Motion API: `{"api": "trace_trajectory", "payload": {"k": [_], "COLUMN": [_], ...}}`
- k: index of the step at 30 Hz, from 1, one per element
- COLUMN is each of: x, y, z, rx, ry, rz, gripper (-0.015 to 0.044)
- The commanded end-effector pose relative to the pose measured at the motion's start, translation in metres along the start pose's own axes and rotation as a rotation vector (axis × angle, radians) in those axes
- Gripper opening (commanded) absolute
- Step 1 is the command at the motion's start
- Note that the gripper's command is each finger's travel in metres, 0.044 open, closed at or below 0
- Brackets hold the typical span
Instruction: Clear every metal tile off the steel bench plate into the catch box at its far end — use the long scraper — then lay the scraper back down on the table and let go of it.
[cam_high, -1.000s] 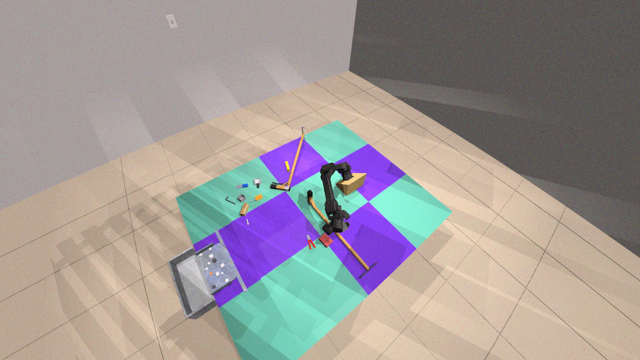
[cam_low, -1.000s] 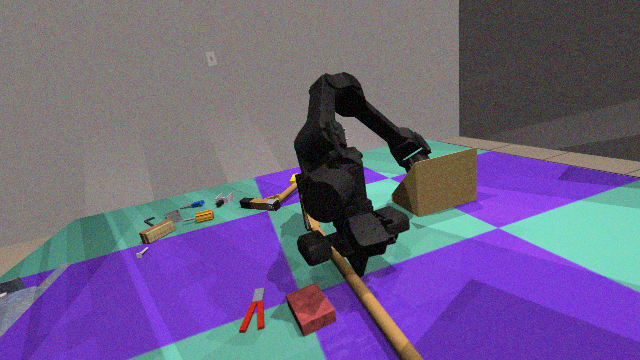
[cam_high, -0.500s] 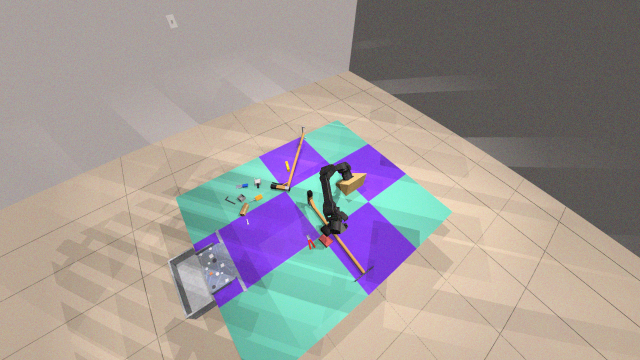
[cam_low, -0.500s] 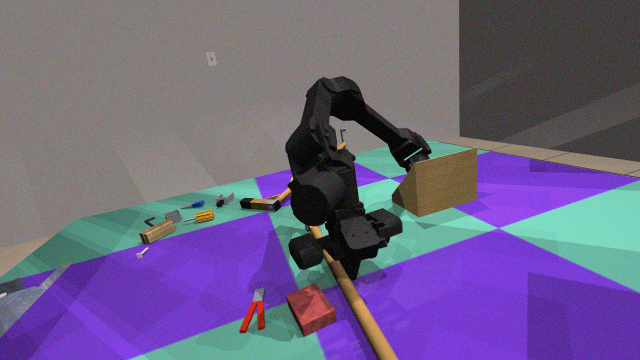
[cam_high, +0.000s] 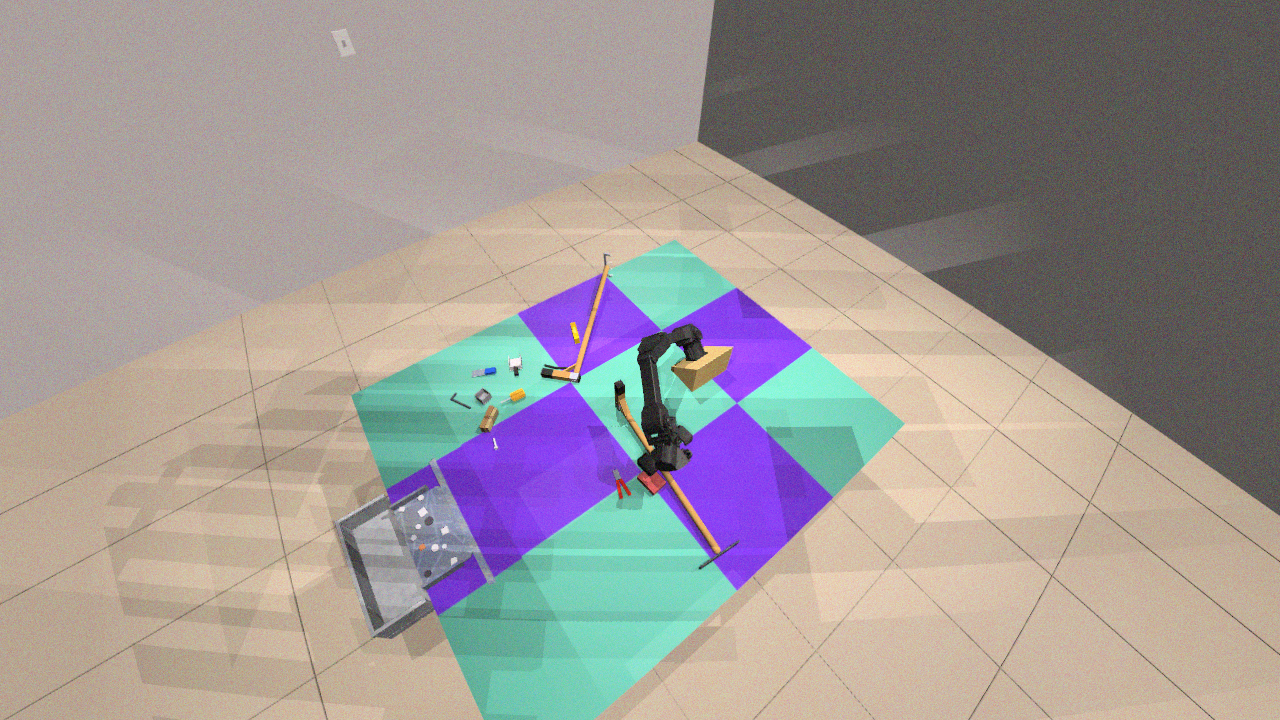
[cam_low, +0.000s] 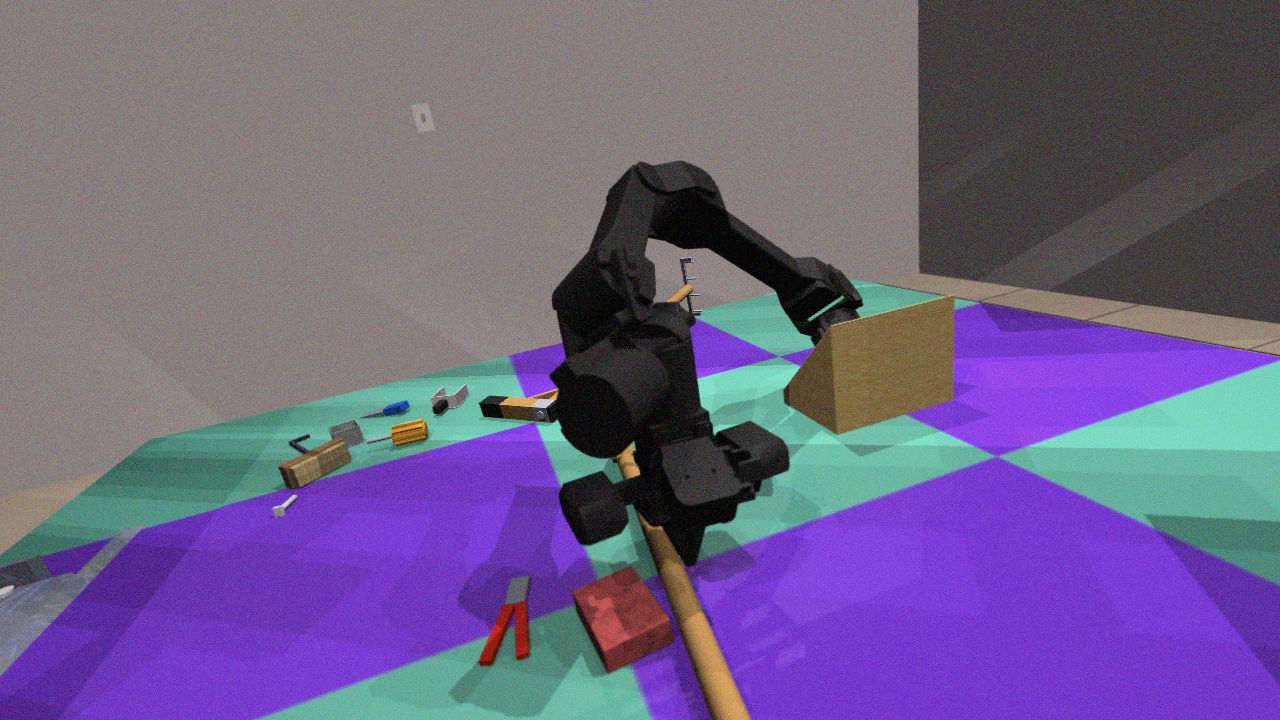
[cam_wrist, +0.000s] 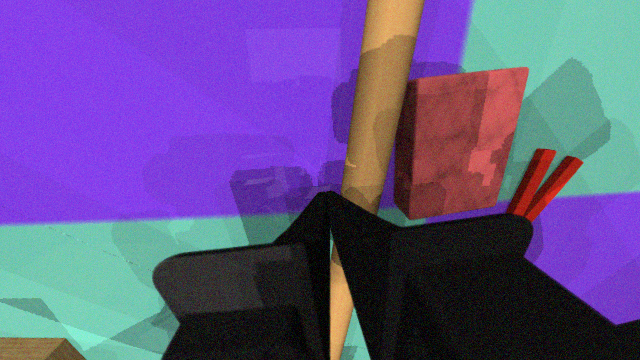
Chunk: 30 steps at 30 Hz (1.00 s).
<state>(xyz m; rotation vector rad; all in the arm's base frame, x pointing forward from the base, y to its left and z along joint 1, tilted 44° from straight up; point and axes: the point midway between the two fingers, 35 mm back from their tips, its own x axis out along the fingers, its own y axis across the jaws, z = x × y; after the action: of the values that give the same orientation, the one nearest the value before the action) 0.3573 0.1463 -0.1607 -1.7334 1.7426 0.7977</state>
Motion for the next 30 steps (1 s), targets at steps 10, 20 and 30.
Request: {"api": "trace_trajectory", "payload": {"k": [10,20,30], "x": [0.004,0.005,-0.015], "y": [-0.014,-0.023,-0.024], "z": [-0.003,-0.006,-0.003], "rx": [-0.001,0.0,0.0], "ry": [0.006,0.007,-0.001], "rz": [0.0,0.0,-0.003], "gripper": [0.0,0.0,0.0]}}
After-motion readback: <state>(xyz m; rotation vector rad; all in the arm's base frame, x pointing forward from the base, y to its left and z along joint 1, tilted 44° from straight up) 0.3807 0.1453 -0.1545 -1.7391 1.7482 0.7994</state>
